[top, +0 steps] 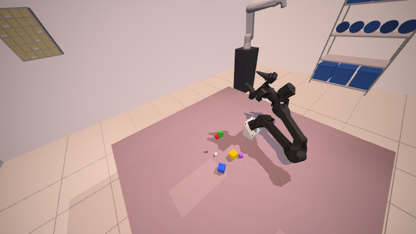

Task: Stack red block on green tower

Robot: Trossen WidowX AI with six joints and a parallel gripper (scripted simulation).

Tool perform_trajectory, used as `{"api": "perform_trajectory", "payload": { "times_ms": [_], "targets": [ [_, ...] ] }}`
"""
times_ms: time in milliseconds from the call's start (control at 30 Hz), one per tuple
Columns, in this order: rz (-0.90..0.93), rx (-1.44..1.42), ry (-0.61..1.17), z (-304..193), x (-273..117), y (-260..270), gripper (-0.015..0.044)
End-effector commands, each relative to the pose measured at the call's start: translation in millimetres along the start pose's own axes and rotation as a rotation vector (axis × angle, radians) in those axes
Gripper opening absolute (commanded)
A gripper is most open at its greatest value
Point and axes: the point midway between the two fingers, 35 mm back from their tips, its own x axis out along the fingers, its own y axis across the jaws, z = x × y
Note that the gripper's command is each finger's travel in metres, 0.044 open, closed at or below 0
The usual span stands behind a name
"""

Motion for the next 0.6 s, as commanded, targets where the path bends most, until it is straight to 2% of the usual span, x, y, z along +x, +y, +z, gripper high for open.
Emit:
{"api": "perform_trajectory", "payload": {
  "times_ms": [0, 567],
  "targets": [
    [0.092, 0.105, -0.039, 5, 14, 7, 0.0440],
    [0.578, 0.472, -0.137, 46, 64, 67, 0.0440]
  ]
}}
